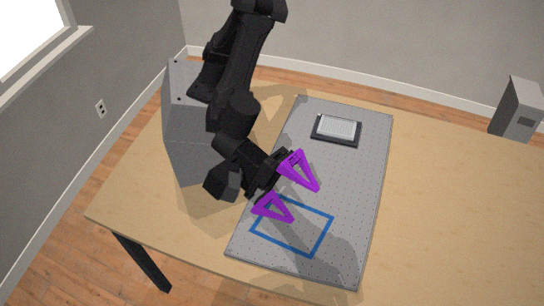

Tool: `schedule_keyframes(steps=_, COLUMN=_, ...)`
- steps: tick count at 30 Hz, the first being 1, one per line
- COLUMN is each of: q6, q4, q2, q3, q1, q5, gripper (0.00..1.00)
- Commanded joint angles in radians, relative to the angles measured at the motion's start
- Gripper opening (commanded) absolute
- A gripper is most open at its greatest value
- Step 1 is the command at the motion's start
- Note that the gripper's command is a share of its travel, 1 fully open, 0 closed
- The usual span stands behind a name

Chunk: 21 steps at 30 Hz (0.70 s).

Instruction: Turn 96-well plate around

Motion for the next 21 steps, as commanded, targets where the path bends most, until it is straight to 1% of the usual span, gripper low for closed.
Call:
schedule_keyframes(steps=1, q6=0.000, q4=0.004, q2=-0.006, q3=0.003, q1=-0.003, q5=0.001, gripper=1.00)
schedule_keyframes(steps=2, q6=0.000, q4=0.004, q2=-0.006, q3=0.003, q1=-0.003, q5=0.001, gripper=1.00)
schedule_keyframes(steps=4, q6=-0.066, q4=-0.094, q2=-0.028, q3=0.028, q1=0.011, q5=-0.025, gripper=1.00)
schedule_keyframes(steps=8, q6=-0.056, q4=-0.079, q2=-0.025, q3=0.022, q1=0.065, q5=0.029, gripper=1.00)
schedule_keyframes(steps=10, q6=-0.125, q4=-0.197, q2=-0.049, q3=0.050, q1=0.078, q5=0.002, gripper=1.00)
schedule_keyframes(steps=15, q6=-0.113, q4=-0.168, q2=-0.038, q3=0.039, q1=0.144, q5=0.064, gripper=1.00)
schedule_keyframes(steps=17, q6=-0.181, q4=-0.282, q2=-0.060, q3=0.068, q1=0.157, q5=0.040, gripper=1.00)
schedule_keyframes(steps=19, q6=-0.181, q4=-0.282, q2=-0.060, q3=0.068, q1=0.157, q5=0.040, gripper=1.00)
schedule_keyframes(steps=20, q6=-0.187, q4=-0.291, q2=-0.061, q3=0.069, q1=0.169, q5=0.046, gripper=1.00)
schedule_keyframes(steps=21, q6=-0.182, q4=-0.282, q2=-0.059, q3=0.065, q1=0.182, q5=0.059, gripper=1.00)
